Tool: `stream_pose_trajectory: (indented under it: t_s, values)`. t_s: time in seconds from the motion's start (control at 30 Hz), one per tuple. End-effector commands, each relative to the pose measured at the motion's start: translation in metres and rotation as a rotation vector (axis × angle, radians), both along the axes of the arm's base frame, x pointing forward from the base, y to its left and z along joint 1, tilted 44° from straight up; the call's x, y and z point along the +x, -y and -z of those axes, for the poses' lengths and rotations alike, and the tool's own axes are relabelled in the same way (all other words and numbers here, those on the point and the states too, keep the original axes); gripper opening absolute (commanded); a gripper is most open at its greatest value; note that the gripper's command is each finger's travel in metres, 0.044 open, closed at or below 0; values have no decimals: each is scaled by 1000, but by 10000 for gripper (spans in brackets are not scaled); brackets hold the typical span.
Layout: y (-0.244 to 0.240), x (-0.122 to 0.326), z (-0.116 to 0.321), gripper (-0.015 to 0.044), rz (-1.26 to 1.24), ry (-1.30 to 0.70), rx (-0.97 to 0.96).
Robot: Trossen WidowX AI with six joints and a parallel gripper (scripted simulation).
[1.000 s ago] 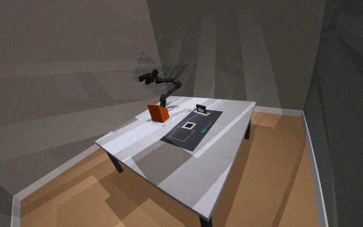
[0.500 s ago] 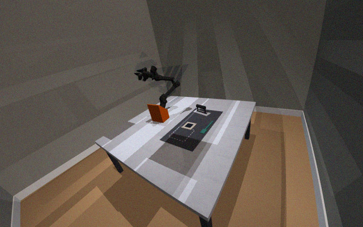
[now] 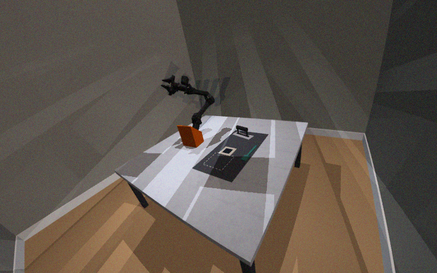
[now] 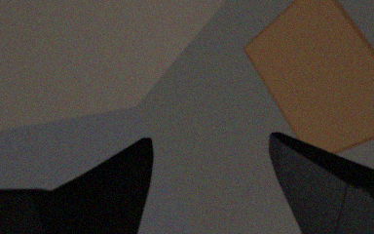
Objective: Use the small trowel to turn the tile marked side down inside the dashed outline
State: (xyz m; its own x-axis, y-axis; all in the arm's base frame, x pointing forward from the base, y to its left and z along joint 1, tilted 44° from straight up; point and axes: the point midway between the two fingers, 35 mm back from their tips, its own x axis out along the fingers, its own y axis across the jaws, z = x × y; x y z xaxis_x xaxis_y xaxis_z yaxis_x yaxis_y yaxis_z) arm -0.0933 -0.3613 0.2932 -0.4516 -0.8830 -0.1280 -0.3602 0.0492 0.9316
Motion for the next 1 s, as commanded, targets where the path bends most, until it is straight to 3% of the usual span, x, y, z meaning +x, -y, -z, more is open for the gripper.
stream_pose_trajectory:
  t_s: [0.0, 0.47, 0.97]
  values:
    - [11, 25, 6, 270, -93, -23, 48]
    - [31, 130, 28, 270, -467, -148, 231]
    - [15, 240, 51, 270, -862, -300, 365]
